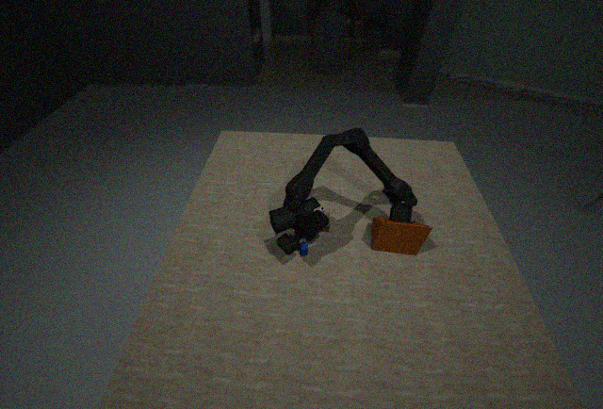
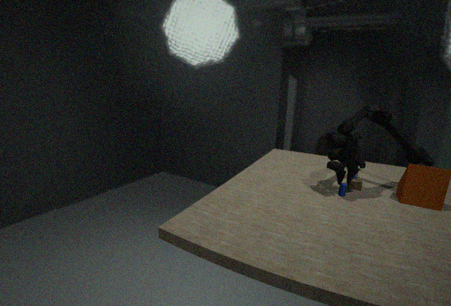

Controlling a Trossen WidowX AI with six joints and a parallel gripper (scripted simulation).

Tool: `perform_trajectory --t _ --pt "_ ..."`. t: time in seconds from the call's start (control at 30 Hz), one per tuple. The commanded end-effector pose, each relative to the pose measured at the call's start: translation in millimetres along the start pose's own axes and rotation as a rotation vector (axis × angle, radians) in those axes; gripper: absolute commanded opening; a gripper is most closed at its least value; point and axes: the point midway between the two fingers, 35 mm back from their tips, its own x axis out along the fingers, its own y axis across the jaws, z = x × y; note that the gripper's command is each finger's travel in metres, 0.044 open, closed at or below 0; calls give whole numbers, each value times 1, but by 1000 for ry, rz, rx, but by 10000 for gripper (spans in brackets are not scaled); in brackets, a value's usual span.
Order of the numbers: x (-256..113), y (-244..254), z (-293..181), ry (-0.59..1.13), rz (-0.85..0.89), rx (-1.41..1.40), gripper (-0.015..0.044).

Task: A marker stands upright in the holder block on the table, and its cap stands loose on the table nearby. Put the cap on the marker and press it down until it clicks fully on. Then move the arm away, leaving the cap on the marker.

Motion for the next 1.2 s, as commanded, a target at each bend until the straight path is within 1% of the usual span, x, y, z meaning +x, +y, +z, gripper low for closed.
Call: perform_trajectory --t 0.0,0.73,0.87,1.17 --pt "7 0 0 -5 -4 -6 258" --pt "40 -2 -1 -6 -7 -6 258" --pt "40 -1 -1 -6 -6 -6 153" --pt "40 -1 -1 -6 -6 -6 93"
